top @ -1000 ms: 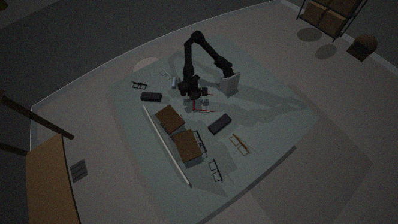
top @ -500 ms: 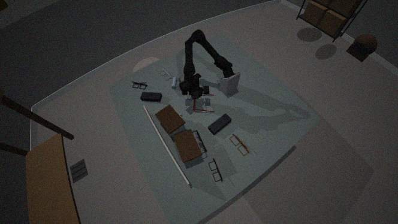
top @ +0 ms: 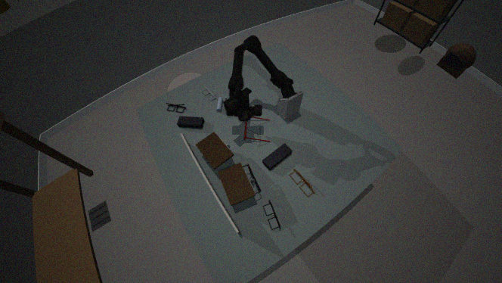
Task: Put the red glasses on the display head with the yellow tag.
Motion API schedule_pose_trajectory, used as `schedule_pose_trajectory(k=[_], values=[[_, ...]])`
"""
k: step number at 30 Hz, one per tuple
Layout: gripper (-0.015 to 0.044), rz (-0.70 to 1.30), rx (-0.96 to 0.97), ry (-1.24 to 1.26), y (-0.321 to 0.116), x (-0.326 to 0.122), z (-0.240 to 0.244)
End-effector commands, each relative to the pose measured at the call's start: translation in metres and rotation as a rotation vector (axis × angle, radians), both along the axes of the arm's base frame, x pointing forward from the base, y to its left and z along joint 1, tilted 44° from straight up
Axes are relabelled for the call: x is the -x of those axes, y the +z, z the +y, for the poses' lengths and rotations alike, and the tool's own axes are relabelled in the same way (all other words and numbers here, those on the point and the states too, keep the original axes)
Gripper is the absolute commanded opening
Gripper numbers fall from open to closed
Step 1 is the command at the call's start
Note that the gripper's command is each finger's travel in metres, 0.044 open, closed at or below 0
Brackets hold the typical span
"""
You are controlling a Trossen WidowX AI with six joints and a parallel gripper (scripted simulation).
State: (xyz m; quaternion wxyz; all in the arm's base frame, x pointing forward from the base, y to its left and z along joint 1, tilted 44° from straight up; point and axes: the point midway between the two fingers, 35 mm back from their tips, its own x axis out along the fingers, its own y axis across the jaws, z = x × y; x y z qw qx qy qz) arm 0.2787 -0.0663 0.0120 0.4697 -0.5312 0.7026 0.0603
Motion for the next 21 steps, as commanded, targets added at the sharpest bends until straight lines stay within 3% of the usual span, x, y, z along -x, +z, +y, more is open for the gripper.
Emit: schedule_pose_trajectory(k=[1,4,7,21], values=[[0.0200,0.004,0.000,0.003,-0.0004,0.0002,0.0000],[0.0200,-0.010,-0.004,-0.021,0.0026,0.0079,0.0066],[0.0140,-0.010,-0.004,-0.021,0.0026,0.0079,0.0066],[0.0140,-0.010,-0.005,-0.021,-0.0041,0.0071,0.0009]])
